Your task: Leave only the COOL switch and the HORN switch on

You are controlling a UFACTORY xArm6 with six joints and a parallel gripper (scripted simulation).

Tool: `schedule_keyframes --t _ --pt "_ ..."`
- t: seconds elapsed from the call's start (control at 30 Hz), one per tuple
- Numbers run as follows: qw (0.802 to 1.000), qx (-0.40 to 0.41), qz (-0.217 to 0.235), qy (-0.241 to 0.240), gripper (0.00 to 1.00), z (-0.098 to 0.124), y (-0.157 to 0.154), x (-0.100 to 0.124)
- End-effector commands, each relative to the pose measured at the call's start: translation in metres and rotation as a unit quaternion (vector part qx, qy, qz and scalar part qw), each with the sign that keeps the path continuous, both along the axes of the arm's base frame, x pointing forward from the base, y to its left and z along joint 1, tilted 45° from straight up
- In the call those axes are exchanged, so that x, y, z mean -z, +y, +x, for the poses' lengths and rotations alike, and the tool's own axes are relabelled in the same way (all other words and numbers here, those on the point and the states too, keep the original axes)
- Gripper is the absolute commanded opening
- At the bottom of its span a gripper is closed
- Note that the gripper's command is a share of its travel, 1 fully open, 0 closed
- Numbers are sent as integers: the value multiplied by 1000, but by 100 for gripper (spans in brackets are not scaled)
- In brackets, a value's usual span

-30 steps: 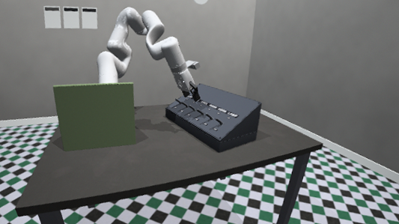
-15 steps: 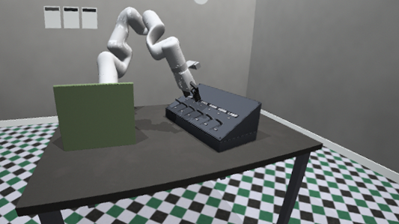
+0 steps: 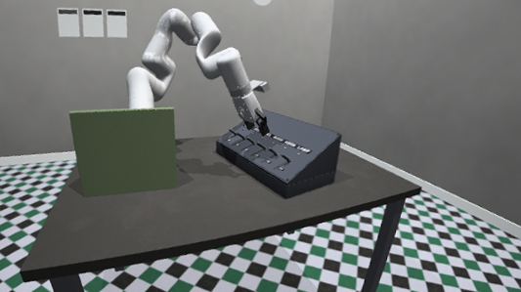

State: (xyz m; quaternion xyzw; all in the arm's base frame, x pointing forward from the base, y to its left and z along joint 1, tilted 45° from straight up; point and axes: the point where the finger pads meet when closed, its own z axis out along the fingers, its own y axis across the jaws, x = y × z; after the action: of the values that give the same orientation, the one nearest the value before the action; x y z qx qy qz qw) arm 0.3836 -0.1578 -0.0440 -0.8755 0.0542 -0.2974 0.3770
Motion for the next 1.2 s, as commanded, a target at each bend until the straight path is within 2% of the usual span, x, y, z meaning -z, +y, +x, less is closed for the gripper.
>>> schedule_keyframes --t 0.0,0.3,1.17 --pt "1000 0 -1 -2 100 3 -7 4" --pt "1000 0 -1 -2 100 5 -18 15" --pt "1000 0 -1 -2 100 5 -18 15"
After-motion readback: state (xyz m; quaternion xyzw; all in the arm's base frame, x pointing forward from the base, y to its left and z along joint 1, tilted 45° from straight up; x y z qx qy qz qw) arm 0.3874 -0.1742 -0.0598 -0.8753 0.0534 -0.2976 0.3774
